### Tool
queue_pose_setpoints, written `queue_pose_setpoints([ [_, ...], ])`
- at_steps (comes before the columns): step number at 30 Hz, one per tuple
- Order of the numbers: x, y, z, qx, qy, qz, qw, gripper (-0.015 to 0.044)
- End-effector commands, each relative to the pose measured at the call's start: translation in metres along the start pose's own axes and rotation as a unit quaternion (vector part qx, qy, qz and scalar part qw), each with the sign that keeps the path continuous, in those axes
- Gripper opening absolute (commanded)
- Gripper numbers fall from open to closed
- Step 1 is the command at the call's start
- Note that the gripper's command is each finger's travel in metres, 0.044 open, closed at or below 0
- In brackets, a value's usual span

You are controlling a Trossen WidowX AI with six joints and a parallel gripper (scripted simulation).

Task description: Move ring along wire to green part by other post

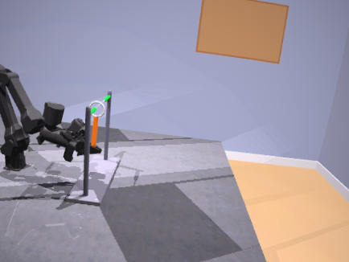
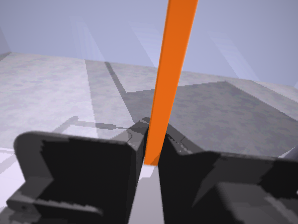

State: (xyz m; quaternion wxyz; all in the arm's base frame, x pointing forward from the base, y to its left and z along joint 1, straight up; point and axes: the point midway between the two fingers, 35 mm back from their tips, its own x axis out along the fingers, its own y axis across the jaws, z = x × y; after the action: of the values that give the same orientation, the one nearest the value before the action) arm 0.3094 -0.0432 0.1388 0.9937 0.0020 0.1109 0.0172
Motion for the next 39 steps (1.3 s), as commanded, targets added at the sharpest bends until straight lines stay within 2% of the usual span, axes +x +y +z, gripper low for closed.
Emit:
queue_pose_setpoints([
  [1, -0.005, 0.004, 0.005, 0.005, 0.013, -0.003, 1.0, -0.015],
  [25, -0.061, 0.052, 0.015, 0.088, 0.223, -0.011, 0.971, -0.015],
  [39, -0.062, 0.059, 0.018, 0.062, 0.228, -0.003, 0.972, -0.015],
])
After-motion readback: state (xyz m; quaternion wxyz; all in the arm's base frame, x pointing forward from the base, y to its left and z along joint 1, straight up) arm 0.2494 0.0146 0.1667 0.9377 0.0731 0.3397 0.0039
